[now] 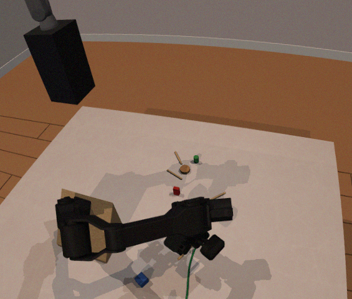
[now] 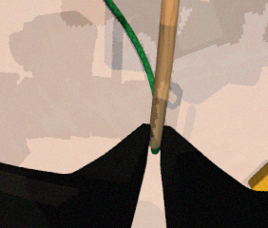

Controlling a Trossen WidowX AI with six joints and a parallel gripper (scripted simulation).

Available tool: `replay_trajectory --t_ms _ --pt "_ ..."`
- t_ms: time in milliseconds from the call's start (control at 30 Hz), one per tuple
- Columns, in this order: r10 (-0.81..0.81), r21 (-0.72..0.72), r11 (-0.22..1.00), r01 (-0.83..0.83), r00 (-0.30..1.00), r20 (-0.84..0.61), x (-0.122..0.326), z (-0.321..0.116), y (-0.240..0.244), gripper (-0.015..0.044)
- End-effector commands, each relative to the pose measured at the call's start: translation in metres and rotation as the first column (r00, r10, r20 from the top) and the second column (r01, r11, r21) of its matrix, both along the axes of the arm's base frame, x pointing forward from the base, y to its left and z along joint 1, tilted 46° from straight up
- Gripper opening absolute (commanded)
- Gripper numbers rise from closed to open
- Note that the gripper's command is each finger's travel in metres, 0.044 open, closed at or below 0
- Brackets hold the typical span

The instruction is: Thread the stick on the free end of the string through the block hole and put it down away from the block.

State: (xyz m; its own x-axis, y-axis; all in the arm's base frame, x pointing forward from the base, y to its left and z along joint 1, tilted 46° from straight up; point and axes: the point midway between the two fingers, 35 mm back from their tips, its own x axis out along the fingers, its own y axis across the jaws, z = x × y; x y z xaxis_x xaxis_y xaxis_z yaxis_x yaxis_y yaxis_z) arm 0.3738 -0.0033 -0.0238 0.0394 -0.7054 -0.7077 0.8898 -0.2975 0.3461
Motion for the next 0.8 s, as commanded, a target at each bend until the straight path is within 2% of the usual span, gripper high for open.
replay_trajectory --t_ms 0,767 --pt "-0.006 0.002 1.000 0.006 1.000 -0.002 0.002 -0.007 0.004 0.0000" --pt "-0.004 0.007 1.000 0.004 1.000 0.000 0.004 -0.021 0.011 0.0000"
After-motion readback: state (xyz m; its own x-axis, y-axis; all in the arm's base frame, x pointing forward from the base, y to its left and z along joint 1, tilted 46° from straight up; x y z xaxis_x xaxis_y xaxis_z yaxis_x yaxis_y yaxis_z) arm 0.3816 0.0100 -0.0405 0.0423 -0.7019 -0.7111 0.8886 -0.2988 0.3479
